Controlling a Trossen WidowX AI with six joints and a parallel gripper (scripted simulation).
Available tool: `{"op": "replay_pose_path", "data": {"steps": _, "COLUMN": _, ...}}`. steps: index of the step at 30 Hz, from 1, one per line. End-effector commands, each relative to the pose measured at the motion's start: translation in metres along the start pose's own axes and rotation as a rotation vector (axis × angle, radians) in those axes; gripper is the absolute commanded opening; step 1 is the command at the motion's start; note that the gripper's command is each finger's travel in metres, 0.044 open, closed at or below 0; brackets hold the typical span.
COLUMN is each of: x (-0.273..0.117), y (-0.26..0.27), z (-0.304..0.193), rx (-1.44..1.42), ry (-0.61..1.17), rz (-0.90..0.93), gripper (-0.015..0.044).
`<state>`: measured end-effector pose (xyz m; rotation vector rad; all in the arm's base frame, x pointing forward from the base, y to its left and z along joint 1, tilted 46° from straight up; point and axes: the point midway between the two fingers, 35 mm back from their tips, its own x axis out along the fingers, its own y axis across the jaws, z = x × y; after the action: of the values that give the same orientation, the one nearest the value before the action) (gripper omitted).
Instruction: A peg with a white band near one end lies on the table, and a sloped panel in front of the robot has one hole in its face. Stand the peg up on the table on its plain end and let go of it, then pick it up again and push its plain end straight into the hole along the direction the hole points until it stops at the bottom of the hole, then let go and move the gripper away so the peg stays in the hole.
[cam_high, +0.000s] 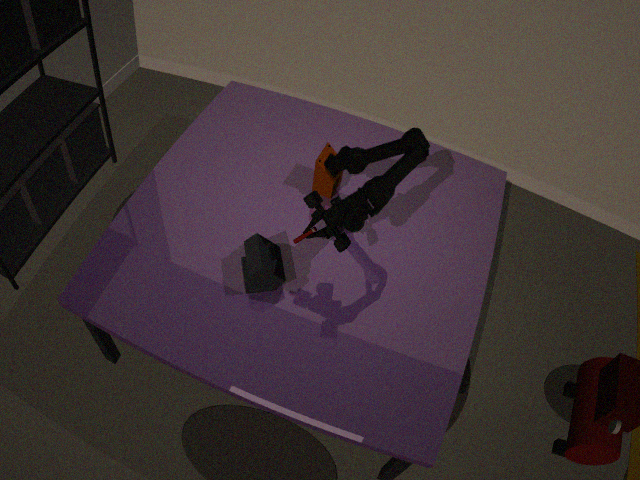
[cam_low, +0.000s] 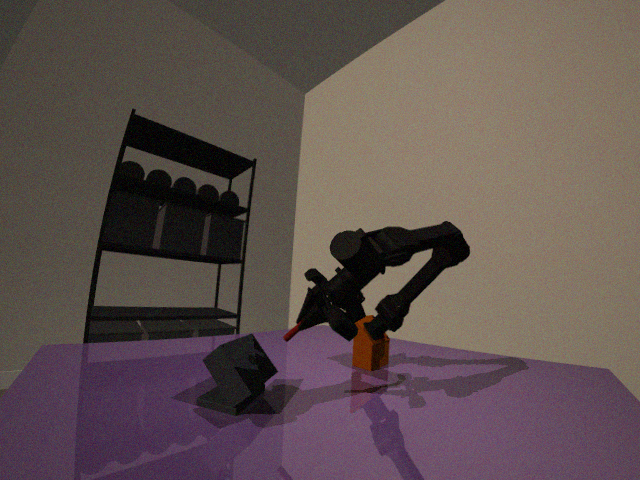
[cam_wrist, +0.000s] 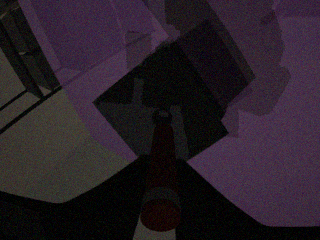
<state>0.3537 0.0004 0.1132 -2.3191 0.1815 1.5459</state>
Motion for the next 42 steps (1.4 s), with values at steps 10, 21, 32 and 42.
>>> {"op": "replay_pose_path", "data": {"steps": 10, "x": 0.018, "y": -0.001, "z": -0.010, "rx": 0.006, "ry": 0.026, "rz": 0.011, "gripper": 0.0000}}
{"op": "replay_pose_path", "data": {"steps": 21, "x": 0.038, "y": -0.001, "z": -0.012, "rx": 0.007, "ry": 0.033, "rz": 0.013, "gripper": 0.0000}}
{"op": "replay_pose_path", "data": {"steps": 32, "x": 0.054, "y": -0.001, "z": -0.013, "rx": 0.007, "ry": 0.038, "rz": 0.015, "gripper": 0.0000}}
{"op": "replay_pose_path", "data": {"steps": 42, "x": 0.059, "y": -0.002, "z": -0.014, "rx": 0.000, "ry": 0.041, "rz": 0.015, "gripper": 0.0000}}
